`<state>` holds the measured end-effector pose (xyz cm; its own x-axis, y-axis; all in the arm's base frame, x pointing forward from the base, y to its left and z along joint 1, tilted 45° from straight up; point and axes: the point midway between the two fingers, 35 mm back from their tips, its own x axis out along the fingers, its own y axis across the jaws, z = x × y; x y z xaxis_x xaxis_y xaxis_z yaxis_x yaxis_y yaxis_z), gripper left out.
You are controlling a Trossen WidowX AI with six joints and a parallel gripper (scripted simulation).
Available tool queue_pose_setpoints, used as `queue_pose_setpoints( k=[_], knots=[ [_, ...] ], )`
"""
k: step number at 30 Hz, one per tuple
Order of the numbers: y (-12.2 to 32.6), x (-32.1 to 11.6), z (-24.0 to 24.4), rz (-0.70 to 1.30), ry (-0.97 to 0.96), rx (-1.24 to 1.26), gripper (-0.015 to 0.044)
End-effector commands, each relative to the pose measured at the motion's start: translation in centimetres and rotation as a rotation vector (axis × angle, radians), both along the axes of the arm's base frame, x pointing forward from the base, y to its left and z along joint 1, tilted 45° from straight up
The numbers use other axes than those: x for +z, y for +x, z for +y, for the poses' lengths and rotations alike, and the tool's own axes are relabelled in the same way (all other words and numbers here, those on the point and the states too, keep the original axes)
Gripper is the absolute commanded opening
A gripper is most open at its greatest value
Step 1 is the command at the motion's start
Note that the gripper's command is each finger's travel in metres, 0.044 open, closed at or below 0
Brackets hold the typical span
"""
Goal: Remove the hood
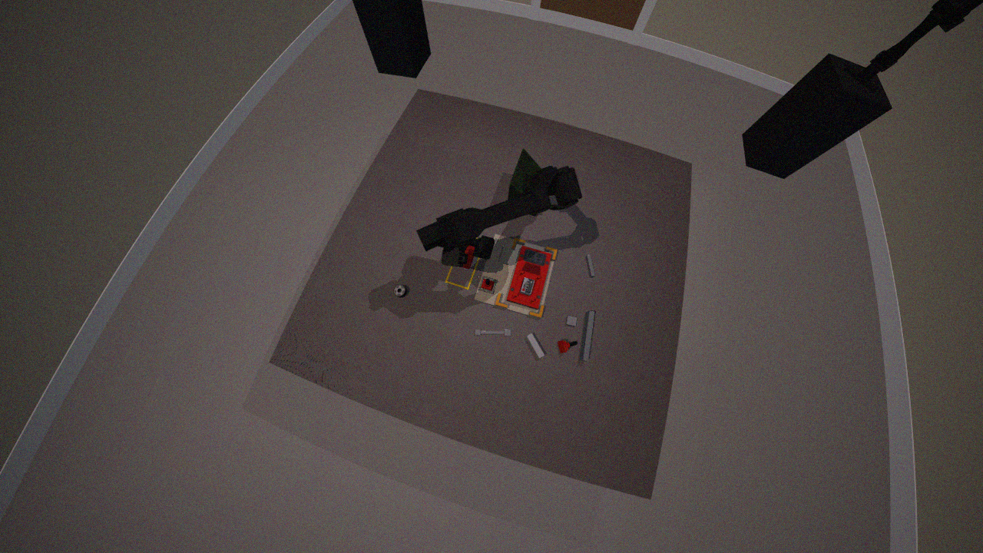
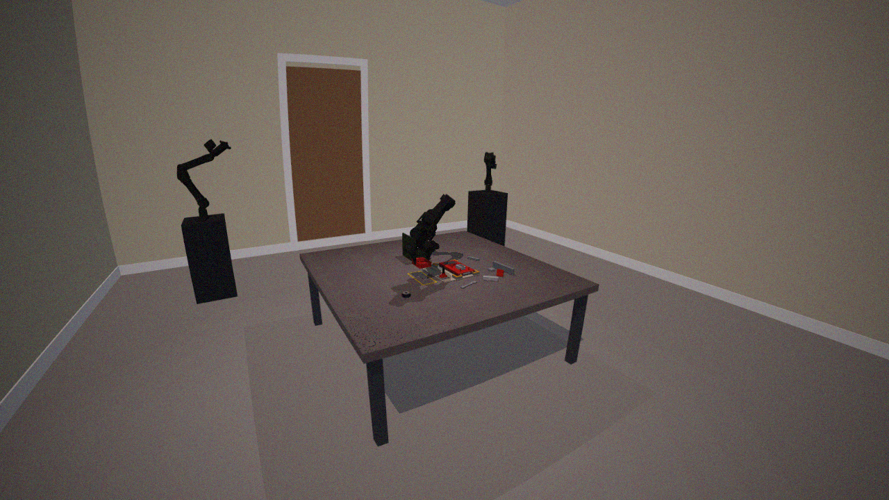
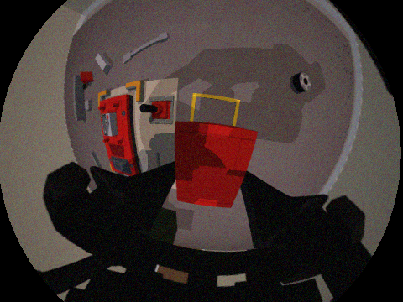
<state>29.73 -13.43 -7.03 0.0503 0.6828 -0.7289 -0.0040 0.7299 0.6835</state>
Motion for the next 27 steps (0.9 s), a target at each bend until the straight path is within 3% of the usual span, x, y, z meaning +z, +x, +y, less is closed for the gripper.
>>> queue_pose_setpoints(
  k=[1, 27],
  knots=[
    [0.1, -0.2, 0.2, -0.001, 0.003, -0.008, 0.0000],
    [0.2, -1.5, 1.5, -0.001, 0.004, -0.008, 0.0000]
  ],
)
